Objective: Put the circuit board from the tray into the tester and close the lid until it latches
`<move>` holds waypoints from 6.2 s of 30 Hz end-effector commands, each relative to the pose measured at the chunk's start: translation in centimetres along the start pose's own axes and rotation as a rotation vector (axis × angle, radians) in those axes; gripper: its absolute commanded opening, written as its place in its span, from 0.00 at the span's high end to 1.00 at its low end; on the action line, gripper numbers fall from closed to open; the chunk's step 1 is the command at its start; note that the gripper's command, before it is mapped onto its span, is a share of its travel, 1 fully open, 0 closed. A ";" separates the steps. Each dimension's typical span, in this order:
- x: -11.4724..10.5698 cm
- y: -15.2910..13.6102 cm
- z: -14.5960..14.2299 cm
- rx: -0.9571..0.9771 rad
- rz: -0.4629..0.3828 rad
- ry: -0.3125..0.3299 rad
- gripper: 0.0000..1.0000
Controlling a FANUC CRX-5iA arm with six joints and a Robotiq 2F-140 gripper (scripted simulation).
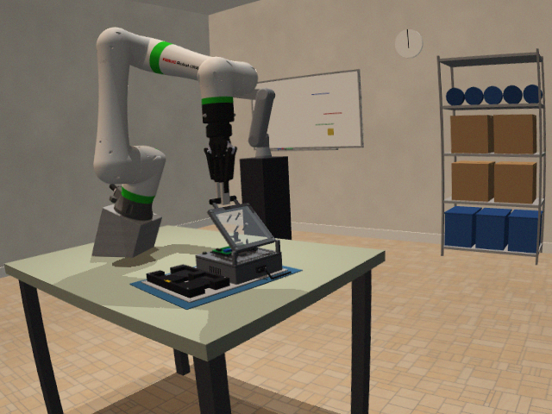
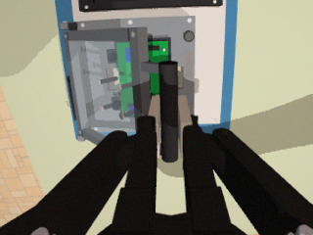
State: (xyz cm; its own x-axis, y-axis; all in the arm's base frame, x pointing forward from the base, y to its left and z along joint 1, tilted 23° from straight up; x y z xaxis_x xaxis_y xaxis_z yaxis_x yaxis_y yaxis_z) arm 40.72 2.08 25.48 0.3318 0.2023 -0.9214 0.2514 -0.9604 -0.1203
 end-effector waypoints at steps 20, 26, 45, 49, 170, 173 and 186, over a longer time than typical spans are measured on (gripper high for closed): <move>2.9 -0.5 2.1 0.000 0.000 0.000 1.00; 3.9 -0.7 2.7 0.000 0.000 0.000 1.00; 6.9 -1.0 3.9 0.000 0.000 0.000 1.00; 7.6 -1.0 4.1 0.000 0.000 0.000 1.00; 12.4 -1.2 4.7 0.000 0.000 0.000 1.00; 12.4 -1.2 4.7 0.000 0.000 0.000 1.00; 12.7 -1.2 4.7 0.000 0.000 0.000 1.00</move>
State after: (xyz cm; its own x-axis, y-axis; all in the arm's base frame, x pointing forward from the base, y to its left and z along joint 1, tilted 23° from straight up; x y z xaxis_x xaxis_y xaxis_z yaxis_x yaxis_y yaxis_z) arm 40.36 4.87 12.19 0.3318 0.2020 -0.9215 0.2513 -0.9604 -0.1200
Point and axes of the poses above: the point where the finger pads meet when closed, its own x axis out along the fingers, its own z axis across the jaws, y = z × x, the point moved 1 cm from there along -x, back along the fingers, and after that the axes turned 14 degrees about -x, right-handed, at the moved point
